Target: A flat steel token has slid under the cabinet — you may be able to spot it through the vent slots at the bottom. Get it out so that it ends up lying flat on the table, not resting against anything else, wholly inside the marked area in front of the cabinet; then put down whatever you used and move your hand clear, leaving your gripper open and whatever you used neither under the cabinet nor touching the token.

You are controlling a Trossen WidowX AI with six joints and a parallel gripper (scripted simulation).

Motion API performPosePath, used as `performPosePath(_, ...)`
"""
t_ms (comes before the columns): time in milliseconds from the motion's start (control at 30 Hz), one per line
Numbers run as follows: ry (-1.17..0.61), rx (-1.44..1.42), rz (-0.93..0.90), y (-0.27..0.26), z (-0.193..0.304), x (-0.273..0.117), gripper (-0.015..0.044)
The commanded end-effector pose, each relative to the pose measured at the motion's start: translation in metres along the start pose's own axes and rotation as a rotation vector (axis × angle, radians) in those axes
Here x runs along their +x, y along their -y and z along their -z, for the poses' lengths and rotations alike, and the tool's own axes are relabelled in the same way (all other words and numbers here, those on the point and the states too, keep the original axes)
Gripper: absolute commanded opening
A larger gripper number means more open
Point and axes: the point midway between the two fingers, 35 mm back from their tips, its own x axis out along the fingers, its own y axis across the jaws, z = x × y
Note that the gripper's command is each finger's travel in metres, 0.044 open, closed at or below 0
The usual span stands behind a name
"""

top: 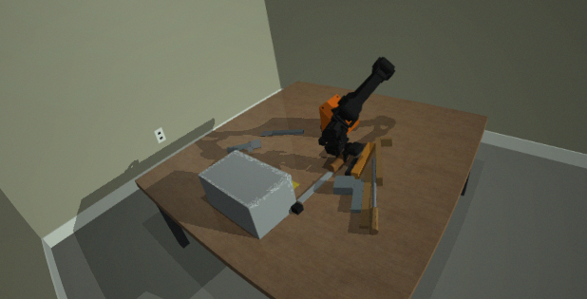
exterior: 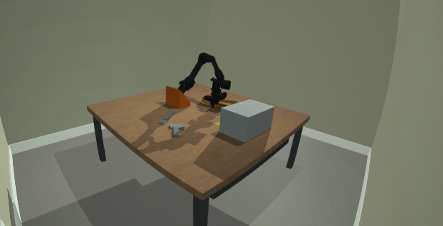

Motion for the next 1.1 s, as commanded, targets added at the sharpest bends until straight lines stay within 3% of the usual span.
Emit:
performPosePath(0,0.005,0.031,0.001,-0.0007,-0.0014,-0.0012,0.0)
performPosePath(300,0.005,0.088,0.0,-0.002,-0.0013,-0.0014,0.0)
performPosePath(567,-0.001,0.076,0.0,-0.0016,0.0001,-0.0002,0.02)
performPosePath(667,0.0,0.076,0.0,-0.0017,0.0001,-0.0002,0.02)
performPosePath(767,0.005,0.076,0.0,-0.0016,0.0001,-0.0002,0.027)
performPosePath(1067,0.005,0.069,0.0,-0.0023,0.0003,0.0005,0.027)
